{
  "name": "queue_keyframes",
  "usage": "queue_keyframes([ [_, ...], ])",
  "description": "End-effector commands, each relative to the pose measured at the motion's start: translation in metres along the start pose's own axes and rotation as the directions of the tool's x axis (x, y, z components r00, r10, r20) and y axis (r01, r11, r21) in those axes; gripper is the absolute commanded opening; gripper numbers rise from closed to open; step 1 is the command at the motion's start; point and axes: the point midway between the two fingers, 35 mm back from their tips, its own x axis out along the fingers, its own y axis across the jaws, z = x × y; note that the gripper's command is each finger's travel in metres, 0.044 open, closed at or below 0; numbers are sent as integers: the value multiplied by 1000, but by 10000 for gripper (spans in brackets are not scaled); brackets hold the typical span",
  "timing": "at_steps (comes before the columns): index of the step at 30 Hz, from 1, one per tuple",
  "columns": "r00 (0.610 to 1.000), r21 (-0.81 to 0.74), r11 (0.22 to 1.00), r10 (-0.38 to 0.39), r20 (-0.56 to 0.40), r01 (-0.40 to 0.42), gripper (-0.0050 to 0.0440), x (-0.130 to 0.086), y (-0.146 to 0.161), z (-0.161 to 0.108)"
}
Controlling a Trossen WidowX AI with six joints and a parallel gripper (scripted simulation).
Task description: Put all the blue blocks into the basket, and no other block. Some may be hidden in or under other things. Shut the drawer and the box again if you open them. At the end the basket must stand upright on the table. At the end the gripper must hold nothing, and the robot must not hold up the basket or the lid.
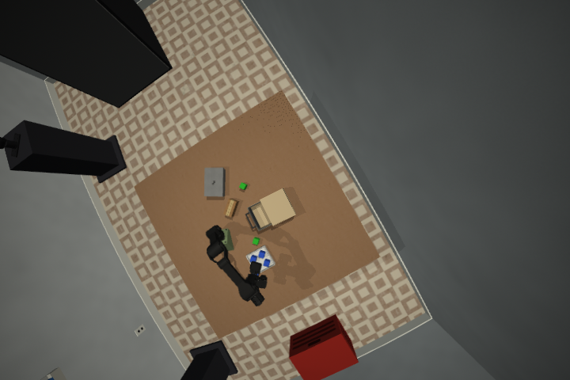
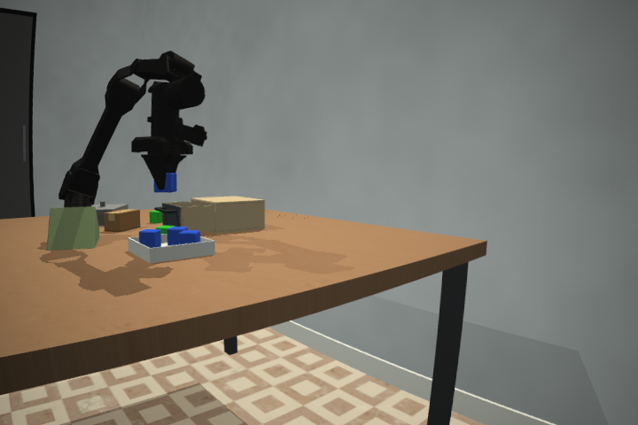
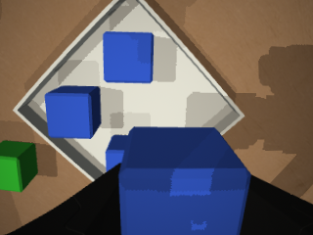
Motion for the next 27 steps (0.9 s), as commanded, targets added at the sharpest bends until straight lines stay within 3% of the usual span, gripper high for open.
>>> queue_keyframes([
  [1,1000,14,1000,1,-5,-1,0,2,-17,-5],
  [4,1000,14,1000,1,-5,-1,0,2,-17,-5],
  [16,1000,14,1000,1,-5,-1,0,82,-17,-6],
  [22,1000,14,1000,1,-5,-1,0,83,-17,-6],
  [27,1000,14,1000,1,-5,-1,0,96,-17,-6],
])
